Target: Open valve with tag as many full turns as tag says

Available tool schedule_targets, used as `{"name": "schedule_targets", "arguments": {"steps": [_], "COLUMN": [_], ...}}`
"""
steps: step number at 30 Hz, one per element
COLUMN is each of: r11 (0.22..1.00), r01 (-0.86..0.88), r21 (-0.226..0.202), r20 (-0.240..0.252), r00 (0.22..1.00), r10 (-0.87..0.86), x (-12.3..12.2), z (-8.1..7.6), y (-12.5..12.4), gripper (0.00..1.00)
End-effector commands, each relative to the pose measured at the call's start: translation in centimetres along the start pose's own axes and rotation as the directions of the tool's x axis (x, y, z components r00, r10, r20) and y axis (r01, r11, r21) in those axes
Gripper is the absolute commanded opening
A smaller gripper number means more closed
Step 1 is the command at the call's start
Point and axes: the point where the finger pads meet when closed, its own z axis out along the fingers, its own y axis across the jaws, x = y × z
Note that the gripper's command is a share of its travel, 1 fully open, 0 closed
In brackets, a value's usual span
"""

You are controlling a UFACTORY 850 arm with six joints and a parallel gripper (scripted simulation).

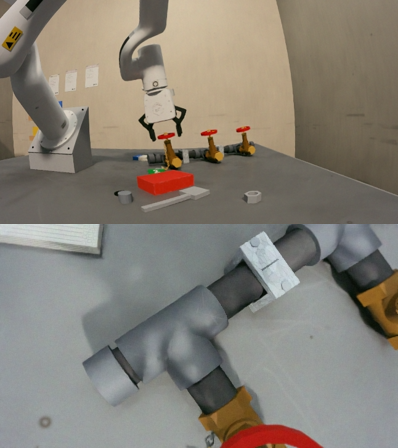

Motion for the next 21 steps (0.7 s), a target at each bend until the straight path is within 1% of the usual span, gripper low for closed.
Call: {"name": "schedule_targets", "arguments": {"steps": [1, 6, 10, 14, 18, 20, 21], "r11": [1.000, 1.000, 0.997, 0.980, 0.928, 0.928, 0.906], "r01": [-0.003, -0.020, -0.082, -0.200, -0.374, -0.374, -0.424], "r21": [-0.001, -0.001, -0.001, -0.001, -0.001, -0.001, -0.001], "r20": [-0.001, -0.001, -0.001, -0.001, -0.001, -0.001, -0.001], "r00": [1.000, 1.000, 0.997, 0.980, 0.928, 0.928, 0.906], "r10": [0.003, 0.020, 0.082, 0.200, 0.374, 0.374, 0.424], "x": [0.03, 0.03, 0.03, 0.03, 0.03, 0.03, 0.03], "z": [-0.05, -0.05, -0.05, -0.05, -0.05, -0.05, -0.05], "y": [0.06, 0.06, 0.06, 0.06, 0.06, 0.06, 0.06], "gripper": [1.00, 1.00, 1.00, 1.00, 1.00, 1.00, 1.00]}}
